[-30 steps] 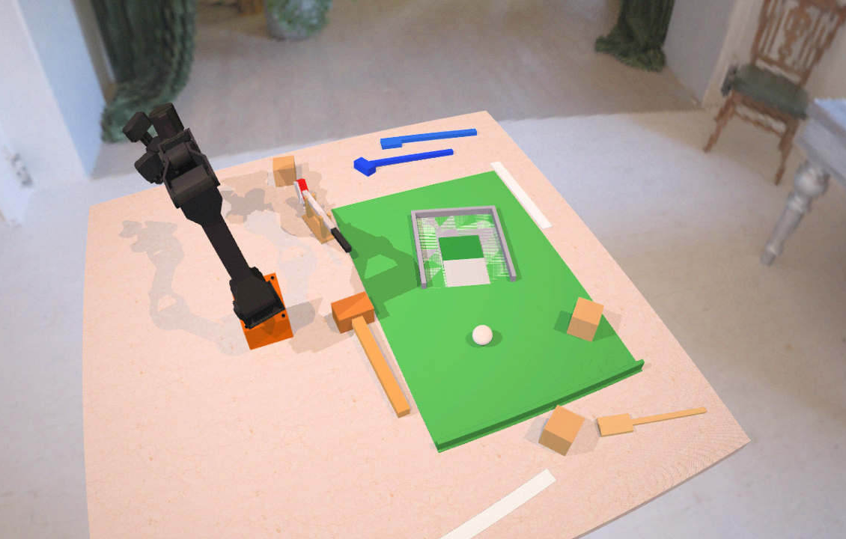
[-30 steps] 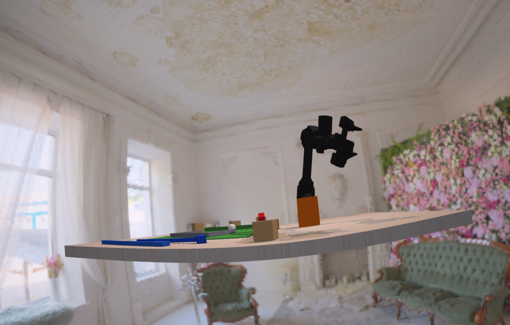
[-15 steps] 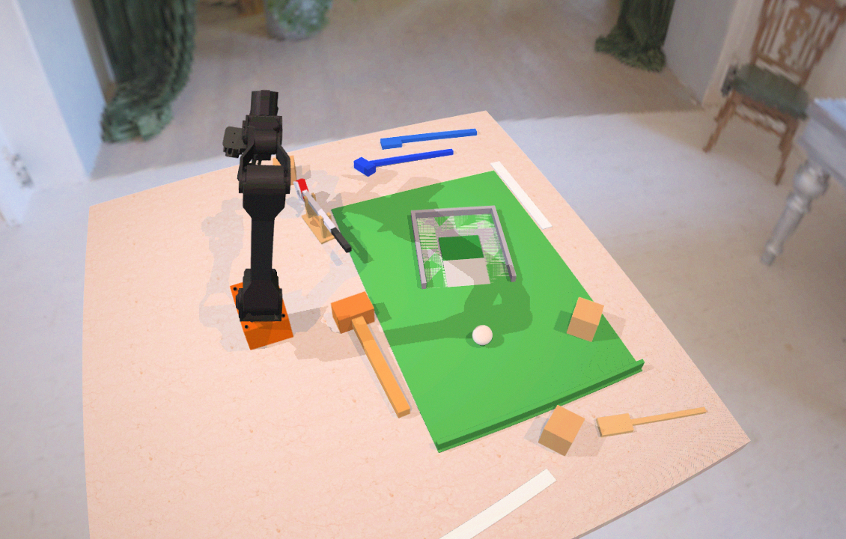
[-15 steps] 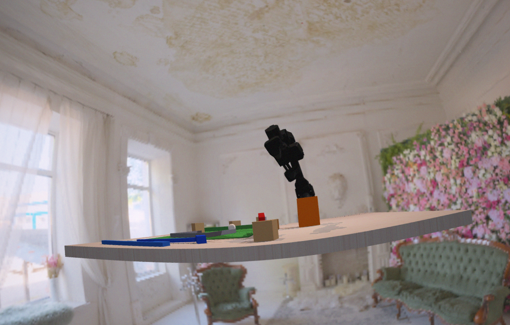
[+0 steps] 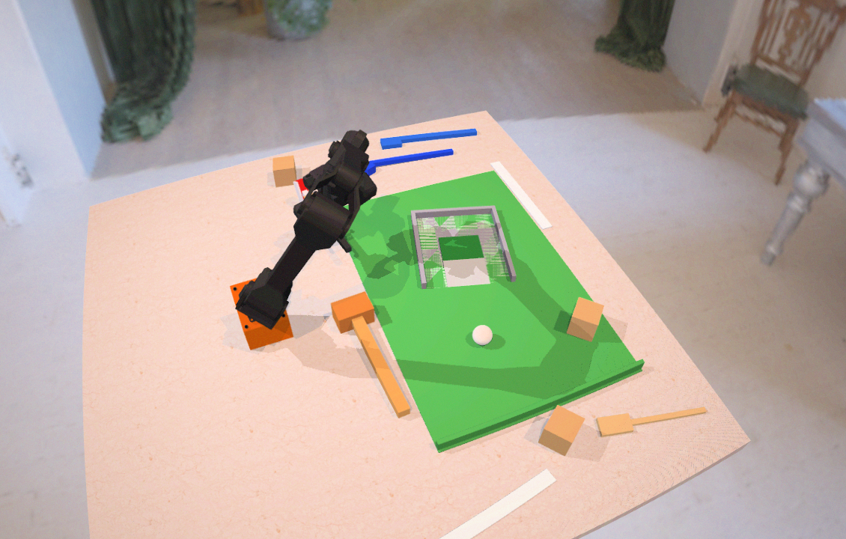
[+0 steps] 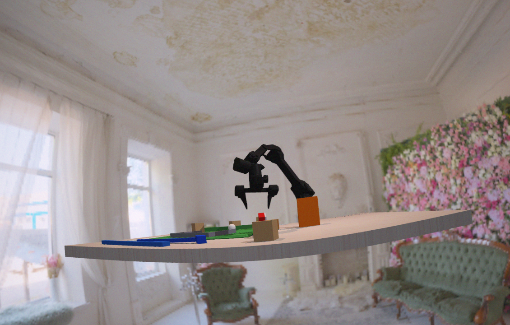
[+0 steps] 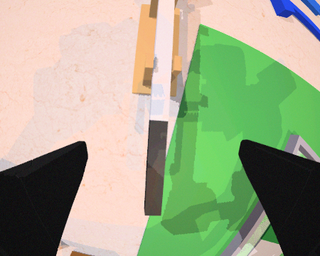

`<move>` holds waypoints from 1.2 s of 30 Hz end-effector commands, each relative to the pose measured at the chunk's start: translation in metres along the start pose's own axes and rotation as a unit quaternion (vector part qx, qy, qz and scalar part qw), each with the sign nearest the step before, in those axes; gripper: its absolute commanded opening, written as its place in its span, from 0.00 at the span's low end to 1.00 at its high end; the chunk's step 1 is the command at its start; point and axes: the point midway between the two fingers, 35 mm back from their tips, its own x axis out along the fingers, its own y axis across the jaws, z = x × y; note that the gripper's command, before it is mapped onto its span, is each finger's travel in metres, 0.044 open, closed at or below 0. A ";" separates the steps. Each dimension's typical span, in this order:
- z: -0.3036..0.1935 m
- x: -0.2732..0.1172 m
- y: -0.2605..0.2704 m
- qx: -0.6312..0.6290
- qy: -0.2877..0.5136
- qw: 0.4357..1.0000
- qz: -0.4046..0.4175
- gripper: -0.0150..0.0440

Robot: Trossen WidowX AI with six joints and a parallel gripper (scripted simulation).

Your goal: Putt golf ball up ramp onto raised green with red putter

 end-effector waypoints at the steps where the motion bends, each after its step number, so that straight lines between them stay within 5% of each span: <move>1: -0.028 0.001 0.003 0.042 0.035 0.998 0.021 1.00; 36: -0.047 0.062 0.005 0.042 0.036 0.998 0.021 1.00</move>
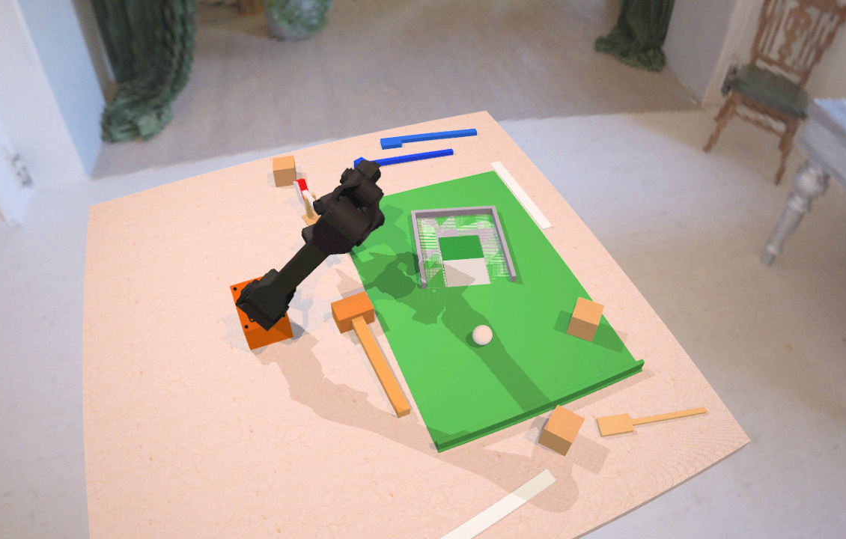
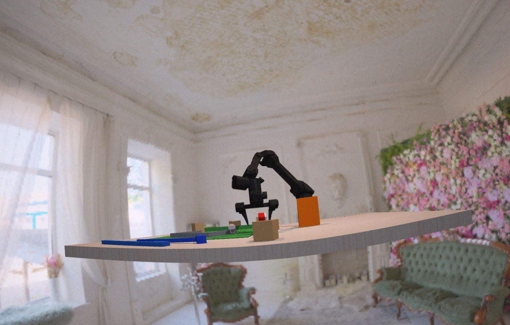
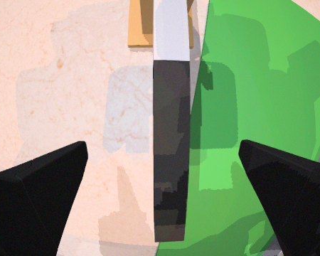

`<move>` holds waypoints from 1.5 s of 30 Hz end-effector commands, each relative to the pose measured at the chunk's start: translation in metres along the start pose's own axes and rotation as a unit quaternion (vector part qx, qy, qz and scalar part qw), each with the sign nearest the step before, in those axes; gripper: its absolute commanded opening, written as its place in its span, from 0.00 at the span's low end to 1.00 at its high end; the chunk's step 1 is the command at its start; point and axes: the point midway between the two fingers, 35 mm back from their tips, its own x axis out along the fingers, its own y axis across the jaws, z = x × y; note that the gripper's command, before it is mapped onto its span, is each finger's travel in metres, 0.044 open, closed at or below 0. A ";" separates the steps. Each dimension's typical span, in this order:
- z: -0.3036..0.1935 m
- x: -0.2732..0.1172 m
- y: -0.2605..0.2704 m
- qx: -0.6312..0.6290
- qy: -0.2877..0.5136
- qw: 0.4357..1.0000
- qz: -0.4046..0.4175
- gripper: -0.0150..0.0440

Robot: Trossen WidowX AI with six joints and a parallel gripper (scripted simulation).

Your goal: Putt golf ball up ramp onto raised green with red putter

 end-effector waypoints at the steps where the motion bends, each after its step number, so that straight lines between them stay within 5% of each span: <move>1: -0.003 0.007 0.000 -0.002 0.002 1.000 0.000 1.00; 6: -0.004 0.012 0.001 -0.002 0.003 1.000 0.000 1.00; 21: -0.003 0.009 0.000 0.000 0.001 1.000 0.001 0.33; 31: 0.000 0.003 -0.001 0.000 0.000 1.000 0.001 0.25; 45: 0.024 -0.087 0.000 0.000 -0.002 1.000 0.001 0.25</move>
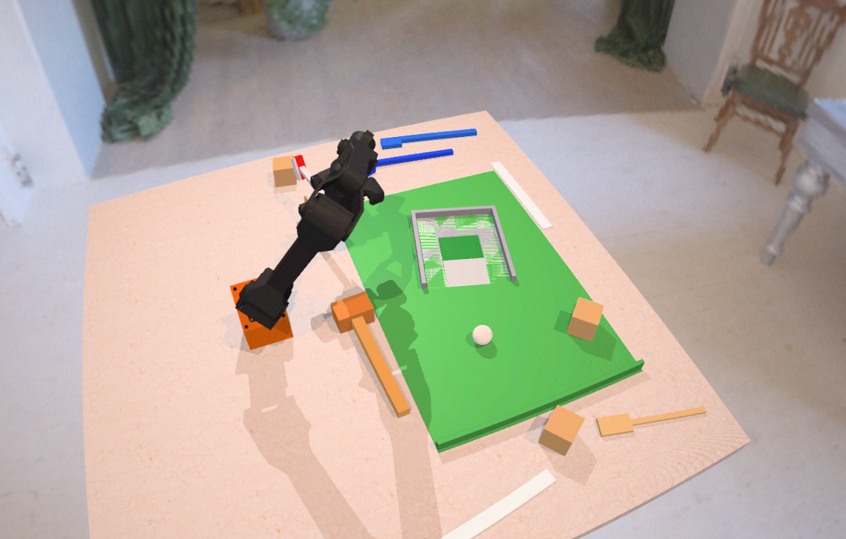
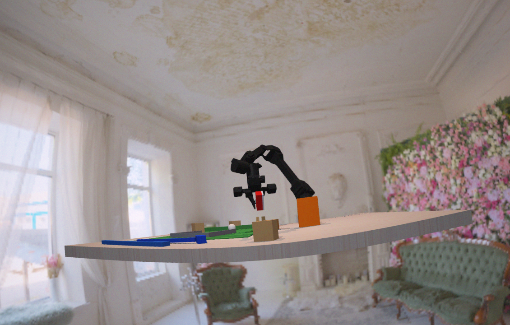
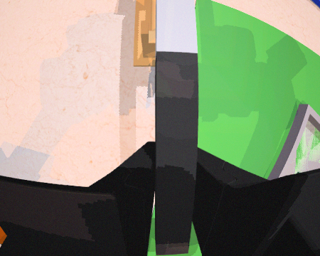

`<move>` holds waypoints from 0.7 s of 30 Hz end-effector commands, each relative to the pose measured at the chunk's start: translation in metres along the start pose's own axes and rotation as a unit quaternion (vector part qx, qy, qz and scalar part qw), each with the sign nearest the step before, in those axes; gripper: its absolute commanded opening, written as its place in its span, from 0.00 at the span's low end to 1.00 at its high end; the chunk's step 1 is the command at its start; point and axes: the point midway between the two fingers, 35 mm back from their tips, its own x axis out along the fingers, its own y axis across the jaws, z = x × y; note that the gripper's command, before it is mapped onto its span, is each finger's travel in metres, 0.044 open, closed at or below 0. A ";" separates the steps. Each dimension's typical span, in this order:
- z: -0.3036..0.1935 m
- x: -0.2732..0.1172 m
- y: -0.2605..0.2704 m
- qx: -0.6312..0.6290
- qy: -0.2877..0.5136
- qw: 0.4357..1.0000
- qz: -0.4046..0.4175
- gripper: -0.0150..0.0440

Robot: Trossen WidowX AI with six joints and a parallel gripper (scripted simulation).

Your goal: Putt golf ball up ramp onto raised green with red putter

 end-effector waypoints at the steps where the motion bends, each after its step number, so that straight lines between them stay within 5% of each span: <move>1: 0.006 -0.020 0.003 0.002 -0.005 1.000 0.000 0.25; 21: -0.100 -0.060 -0.013 0.315 0.019 0.948 -0.030 0.25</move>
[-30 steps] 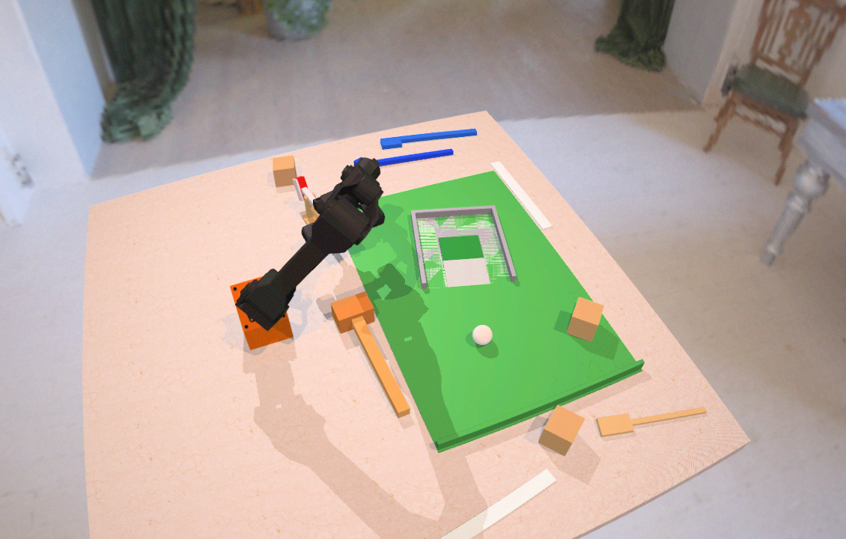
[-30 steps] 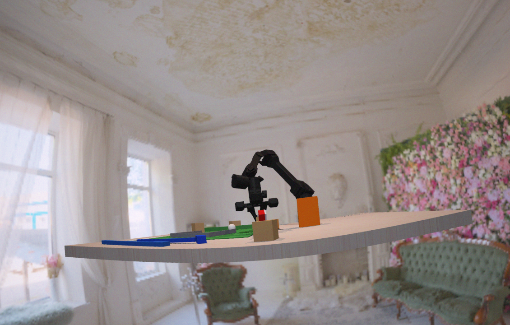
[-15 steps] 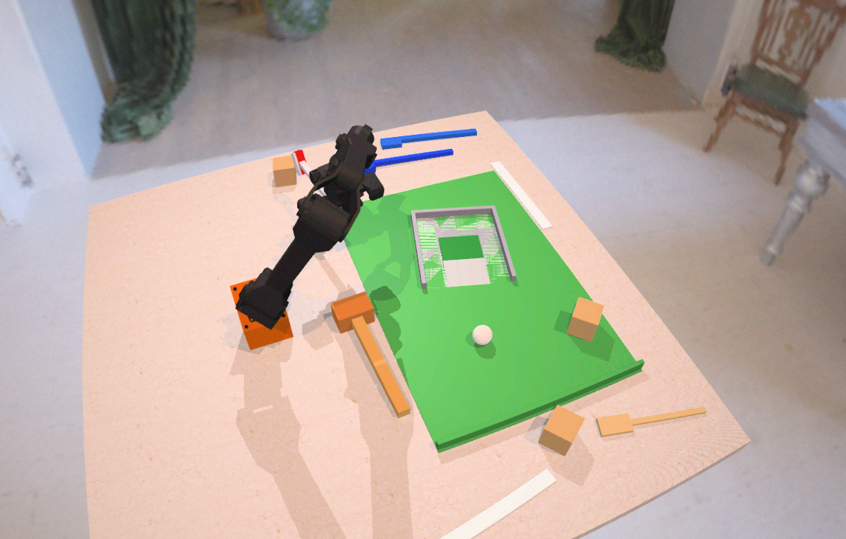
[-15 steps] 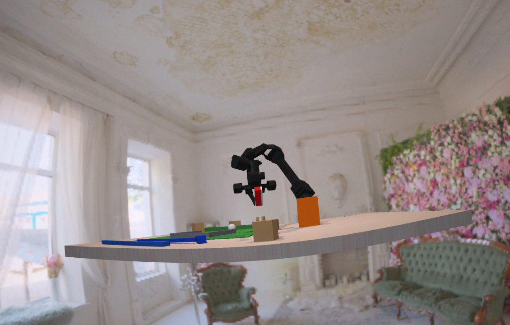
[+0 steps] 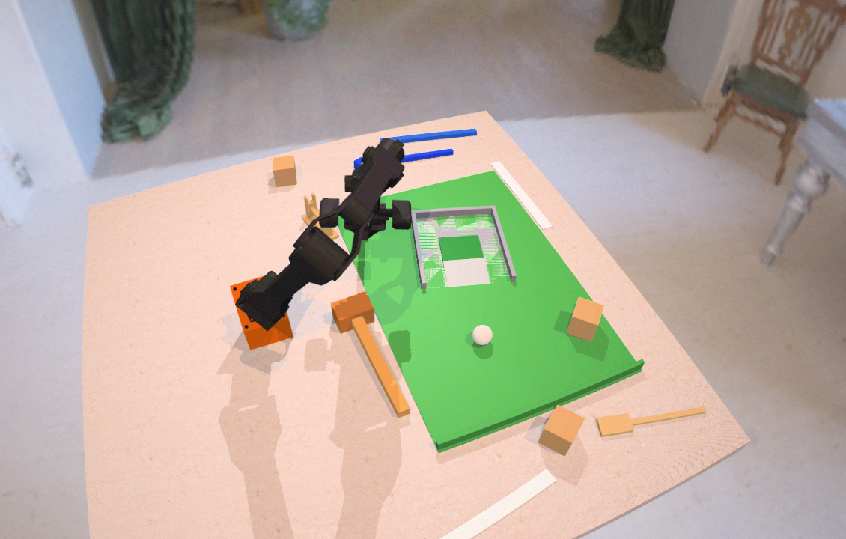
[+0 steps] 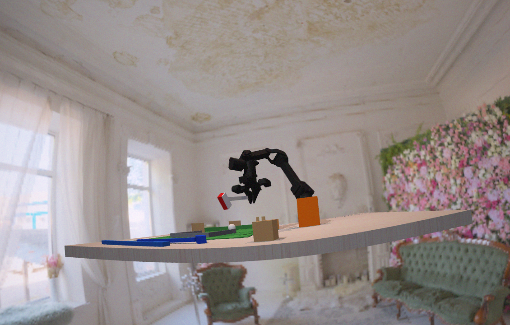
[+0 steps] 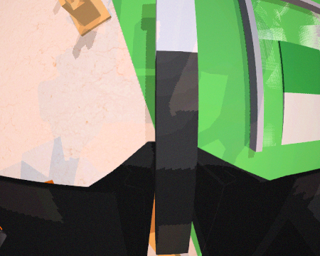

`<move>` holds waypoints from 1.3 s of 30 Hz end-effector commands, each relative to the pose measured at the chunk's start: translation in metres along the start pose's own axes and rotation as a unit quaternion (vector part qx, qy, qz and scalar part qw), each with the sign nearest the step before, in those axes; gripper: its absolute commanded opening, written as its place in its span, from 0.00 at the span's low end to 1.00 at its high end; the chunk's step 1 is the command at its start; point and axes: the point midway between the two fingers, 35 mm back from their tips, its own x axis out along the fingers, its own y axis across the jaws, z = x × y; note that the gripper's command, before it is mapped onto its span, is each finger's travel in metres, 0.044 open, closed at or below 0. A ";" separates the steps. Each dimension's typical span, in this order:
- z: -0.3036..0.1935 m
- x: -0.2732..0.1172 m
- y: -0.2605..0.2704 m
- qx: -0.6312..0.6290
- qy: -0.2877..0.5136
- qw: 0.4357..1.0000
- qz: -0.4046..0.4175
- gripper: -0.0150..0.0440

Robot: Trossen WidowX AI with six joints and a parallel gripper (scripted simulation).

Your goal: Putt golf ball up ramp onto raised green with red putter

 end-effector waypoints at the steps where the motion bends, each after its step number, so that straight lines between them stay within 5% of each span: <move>1: -0.022 -0.009 -0.013 0.077 0.004 0.997 -0.008 0.25; 23: -0.141 -0.042 -0.044 0.412 0.022 0.910 -0.045 0.25; 39: -0.249 -0.063 -0.034 0.676 0.049 0.729 -0.102 0.25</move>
